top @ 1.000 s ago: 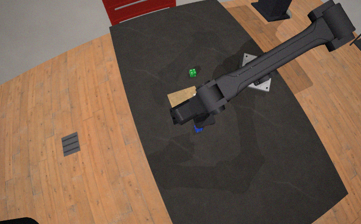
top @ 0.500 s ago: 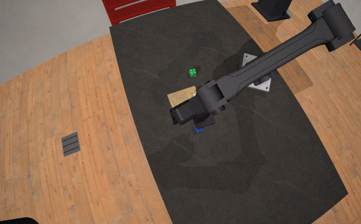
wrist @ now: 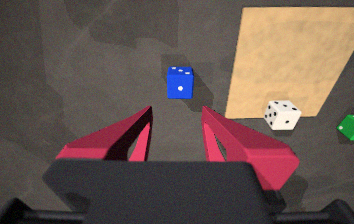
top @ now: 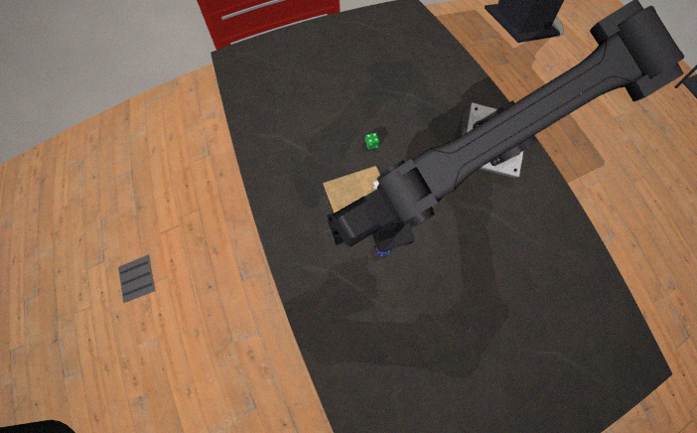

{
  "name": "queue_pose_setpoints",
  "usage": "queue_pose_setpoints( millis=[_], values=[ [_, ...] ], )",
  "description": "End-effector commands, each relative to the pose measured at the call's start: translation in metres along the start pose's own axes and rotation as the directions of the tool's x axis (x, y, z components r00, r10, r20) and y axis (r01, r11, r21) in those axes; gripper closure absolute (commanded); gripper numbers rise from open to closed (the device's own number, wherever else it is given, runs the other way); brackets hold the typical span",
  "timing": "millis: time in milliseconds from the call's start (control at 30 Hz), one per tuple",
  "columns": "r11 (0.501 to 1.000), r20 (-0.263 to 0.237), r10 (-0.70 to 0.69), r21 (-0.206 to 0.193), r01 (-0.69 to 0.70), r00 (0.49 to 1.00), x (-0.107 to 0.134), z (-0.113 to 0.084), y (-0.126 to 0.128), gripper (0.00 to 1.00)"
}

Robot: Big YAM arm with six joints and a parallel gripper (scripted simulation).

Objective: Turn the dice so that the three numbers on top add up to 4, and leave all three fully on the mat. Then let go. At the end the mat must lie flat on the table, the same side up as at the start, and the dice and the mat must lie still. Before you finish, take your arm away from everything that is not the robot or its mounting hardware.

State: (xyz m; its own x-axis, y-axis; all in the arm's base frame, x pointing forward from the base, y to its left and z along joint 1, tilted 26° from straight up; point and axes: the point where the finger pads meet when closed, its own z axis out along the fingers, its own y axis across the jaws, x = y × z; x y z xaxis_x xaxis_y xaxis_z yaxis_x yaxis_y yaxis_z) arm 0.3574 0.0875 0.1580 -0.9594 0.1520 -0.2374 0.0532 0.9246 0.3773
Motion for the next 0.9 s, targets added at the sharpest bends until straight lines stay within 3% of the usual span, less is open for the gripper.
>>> queue_pose_setpoints(
  millis=[0, 300, 333, 400, 867],
  values=[
    [1.0, 0.006, 0.012, 0.005, -0.012, 1.0, -0.001, 0.007, -0.003, 0.55],
    [1.0, 0.007, 0.013, 0.005, -0.013, 1.0, -0.002, 0.018, -0.003, 0.55],
    [1.0, 0.028, 0.002, -0.003, -0.002, 1.0, -0.003, 0.012, 0.001, 0.55],
    [1.0, 0.002, 0.004, 0.002, -0.004, 1.0, 0.0, 0.024, 0.0, 0.55],
    [1.0, 0.006, 0.01, 0.004, -0.01, 1.0, -0.001, 0.038, -0.003, 0.55]
  ],
)
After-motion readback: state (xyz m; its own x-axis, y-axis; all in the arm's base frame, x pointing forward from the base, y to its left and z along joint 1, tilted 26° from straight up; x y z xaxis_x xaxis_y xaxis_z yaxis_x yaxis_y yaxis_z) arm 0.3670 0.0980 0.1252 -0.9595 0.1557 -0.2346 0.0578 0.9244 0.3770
